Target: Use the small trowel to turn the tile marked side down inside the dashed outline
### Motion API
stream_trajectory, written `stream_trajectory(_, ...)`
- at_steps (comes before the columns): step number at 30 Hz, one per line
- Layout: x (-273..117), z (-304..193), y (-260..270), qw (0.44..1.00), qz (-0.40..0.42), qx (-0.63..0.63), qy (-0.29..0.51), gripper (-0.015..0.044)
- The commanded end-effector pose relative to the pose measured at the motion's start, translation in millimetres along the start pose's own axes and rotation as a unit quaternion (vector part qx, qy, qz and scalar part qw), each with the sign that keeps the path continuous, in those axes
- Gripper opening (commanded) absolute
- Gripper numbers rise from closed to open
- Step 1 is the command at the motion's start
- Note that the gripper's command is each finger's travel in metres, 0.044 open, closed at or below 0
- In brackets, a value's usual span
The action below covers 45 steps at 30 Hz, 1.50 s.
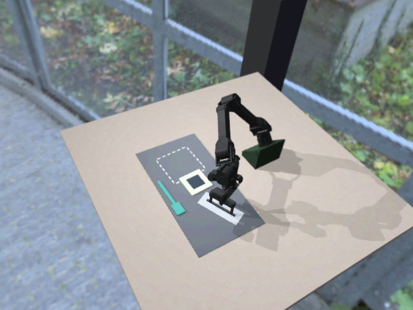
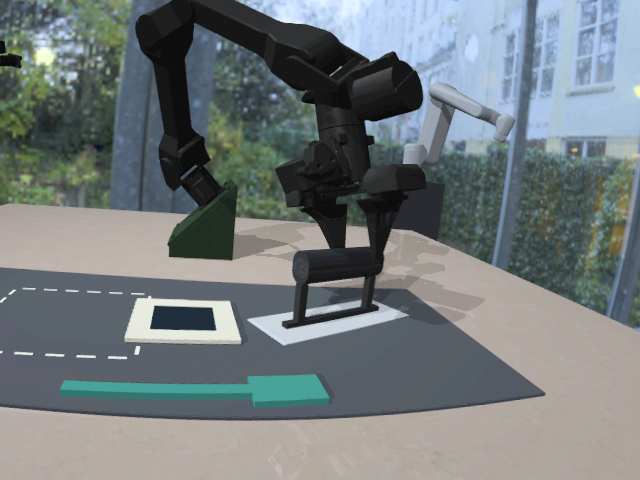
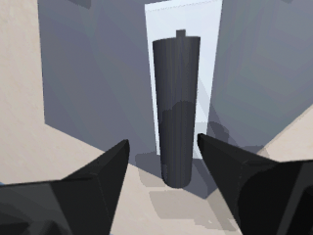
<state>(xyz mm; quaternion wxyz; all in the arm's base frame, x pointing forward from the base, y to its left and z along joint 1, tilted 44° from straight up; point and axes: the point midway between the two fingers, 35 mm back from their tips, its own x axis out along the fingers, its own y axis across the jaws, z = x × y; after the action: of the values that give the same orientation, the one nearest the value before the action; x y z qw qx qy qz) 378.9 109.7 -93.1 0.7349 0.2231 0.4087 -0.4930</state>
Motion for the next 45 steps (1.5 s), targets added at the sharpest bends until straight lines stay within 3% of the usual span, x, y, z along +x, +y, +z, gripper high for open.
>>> stream_trajectory(1, 5, -1, -3, 0.999, 0.036, -0.011, 0.006, 0.0300)
stream_trajectory(20, -12, 31, -49, 0.952, 0.302, -0.016, -0.044, 0.0300)
stream_trajectory(45, 1, 33, -38, 0.952, 0.304, -0.015, -0.044, 0.0300)
